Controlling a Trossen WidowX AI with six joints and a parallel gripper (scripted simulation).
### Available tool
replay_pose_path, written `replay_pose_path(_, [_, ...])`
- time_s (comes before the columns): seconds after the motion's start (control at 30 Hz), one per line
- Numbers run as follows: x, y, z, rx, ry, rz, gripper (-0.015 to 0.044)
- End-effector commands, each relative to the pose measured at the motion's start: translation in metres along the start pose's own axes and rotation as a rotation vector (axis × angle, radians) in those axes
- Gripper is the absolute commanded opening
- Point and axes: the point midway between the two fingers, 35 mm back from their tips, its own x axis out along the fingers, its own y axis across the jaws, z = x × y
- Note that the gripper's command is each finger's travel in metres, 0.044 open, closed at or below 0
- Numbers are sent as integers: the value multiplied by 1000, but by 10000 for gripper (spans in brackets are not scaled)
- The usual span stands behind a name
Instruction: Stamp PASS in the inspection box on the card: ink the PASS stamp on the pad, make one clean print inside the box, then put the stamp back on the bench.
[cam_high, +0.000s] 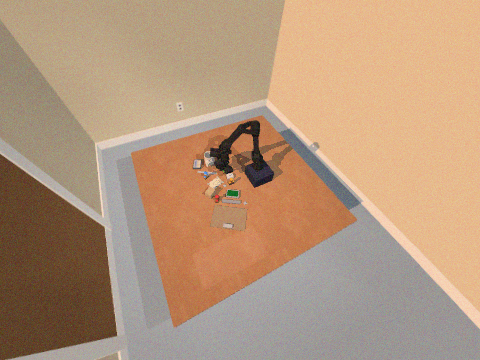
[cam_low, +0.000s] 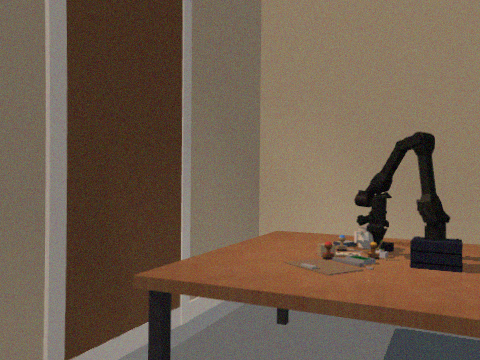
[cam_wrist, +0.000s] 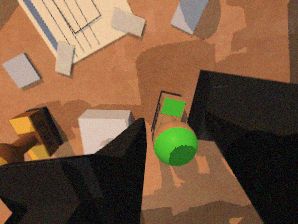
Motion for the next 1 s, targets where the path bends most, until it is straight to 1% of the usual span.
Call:
replay_pose_path(0.0, [8,2,-4,-4,17,12,219])
replay_pose_path(0.23, [8,2,-4,-4,17,12,219])
replay_pose_path(0.27, [0,0,0,0,0,0,211])
replay_pose_path(0.83, [0,0,0,0,0,0,98])
replay_pose_path(0.97, [-1,0,0,0,1,-2,0])
